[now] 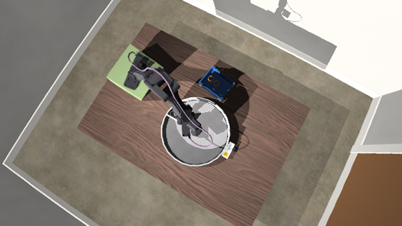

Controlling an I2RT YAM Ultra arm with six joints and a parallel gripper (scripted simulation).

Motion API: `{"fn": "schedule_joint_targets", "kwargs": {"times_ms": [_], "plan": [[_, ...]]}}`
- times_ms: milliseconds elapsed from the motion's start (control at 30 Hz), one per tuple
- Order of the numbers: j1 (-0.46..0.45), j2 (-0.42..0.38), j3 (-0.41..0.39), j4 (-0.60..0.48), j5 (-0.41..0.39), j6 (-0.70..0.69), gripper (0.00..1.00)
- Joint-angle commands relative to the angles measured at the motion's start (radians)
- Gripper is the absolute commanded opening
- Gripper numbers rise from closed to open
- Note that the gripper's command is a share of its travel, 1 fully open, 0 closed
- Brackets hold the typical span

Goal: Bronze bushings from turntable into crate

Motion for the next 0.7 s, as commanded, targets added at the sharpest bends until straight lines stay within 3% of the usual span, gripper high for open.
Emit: {"fn": "schedule_joint_targets", "kwargs": {"times_ms": [0, 367, 667], "plan": [[-0.015, -0.059, 0.026, -0.033, 0.018, -0.008, 0.0], [-0.025, -0.2, 0.038, -0.184, 0.014, -0.019, 0.0], [-0.029, -0.229, 0.048, -0.225, 0.013, -0.022, 0.0]]}}
